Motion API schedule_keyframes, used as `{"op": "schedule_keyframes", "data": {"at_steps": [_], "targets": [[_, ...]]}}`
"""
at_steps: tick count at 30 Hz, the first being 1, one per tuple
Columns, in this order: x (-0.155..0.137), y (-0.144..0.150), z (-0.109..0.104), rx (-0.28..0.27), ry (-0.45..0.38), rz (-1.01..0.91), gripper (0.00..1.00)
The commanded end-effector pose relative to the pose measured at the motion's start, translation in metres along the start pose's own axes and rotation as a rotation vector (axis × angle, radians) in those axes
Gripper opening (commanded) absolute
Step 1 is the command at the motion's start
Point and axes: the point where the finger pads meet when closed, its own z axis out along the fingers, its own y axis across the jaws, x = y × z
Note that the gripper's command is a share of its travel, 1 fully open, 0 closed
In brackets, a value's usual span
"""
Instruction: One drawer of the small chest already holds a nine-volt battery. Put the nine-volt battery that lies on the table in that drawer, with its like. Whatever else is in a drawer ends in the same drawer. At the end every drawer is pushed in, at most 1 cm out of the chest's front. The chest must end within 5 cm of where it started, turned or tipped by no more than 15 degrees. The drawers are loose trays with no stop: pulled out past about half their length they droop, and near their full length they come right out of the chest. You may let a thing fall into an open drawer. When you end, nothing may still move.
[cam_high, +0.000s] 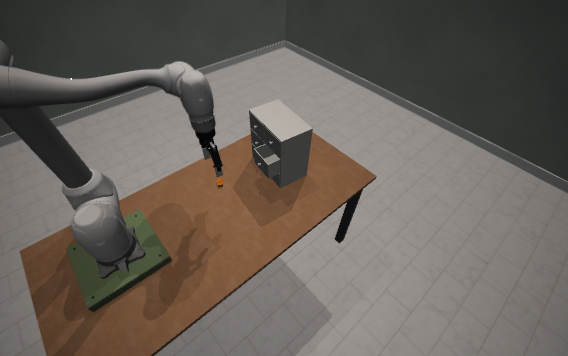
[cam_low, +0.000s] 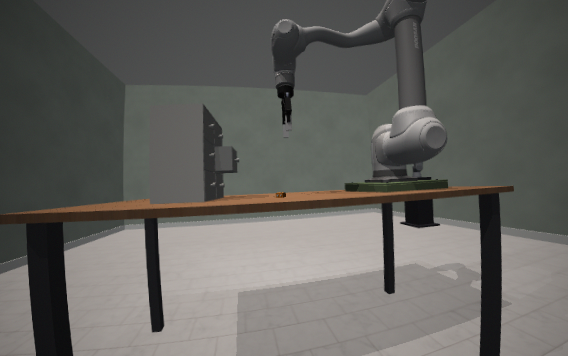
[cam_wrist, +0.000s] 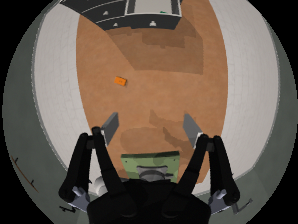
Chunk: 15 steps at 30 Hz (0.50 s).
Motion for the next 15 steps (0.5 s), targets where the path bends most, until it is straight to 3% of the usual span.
{"op": "schedule_keyframes", "data": {"at_steps": [1, 15], "targets": [[0.0000, 0.0000, -0.0001, 0.000, 0.000, 0.000, 1.00], [0.0000, 0.0000, -0.0071, 0.000, 0.000, 0.000, 1.00]]}}
